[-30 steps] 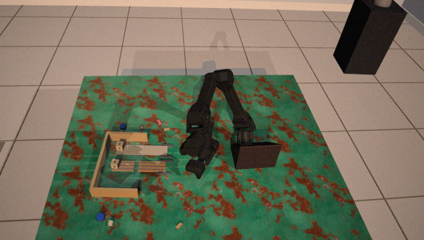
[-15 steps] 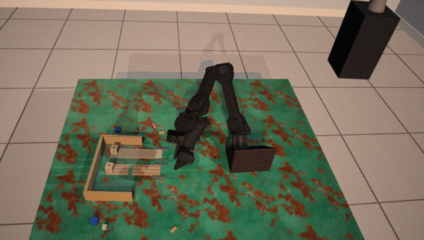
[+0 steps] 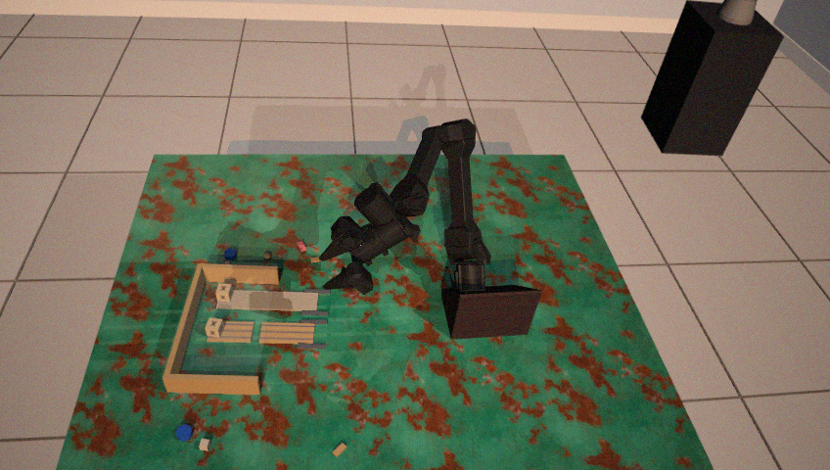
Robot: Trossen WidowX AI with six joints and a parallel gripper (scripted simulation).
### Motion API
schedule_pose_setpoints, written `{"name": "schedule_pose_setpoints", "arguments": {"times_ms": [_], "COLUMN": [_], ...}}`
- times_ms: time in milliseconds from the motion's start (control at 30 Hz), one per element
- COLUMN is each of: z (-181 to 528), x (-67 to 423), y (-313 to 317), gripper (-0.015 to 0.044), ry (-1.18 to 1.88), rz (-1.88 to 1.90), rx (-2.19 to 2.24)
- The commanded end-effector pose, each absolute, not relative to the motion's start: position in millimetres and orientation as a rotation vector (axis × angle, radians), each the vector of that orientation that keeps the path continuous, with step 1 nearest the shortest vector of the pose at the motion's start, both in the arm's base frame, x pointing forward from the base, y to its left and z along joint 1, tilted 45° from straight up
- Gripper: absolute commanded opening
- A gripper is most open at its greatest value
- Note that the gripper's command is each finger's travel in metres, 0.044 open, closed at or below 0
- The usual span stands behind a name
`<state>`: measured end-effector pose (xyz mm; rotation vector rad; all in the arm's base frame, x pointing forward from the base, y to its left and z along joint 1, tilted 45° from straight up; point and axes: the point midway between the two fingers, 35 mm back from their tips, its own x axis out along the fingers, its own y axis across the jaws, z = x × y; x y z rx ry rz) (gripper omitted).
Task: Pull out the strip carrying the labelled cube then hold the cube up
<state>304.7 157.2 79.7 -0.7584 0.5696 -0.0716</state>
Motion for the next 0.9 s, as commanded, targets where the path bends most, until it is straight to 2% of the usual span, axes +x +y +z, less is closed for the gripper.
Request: {"name": "schedule_pose_setpoints", "arguments": {"times_ms": [0,433,867], "z": [89.5,89.5,70.8], "x": [304.2,304.2,371.8], "y": [148.1,148.1,89.9], "gripper": [0.0400,0.0400,0.0059], "ry": [0.531,0.531,1.011], "rz": [-0.093,-0.093,-0.341], "rx": [-0.798,-0.798,-0.726]}}
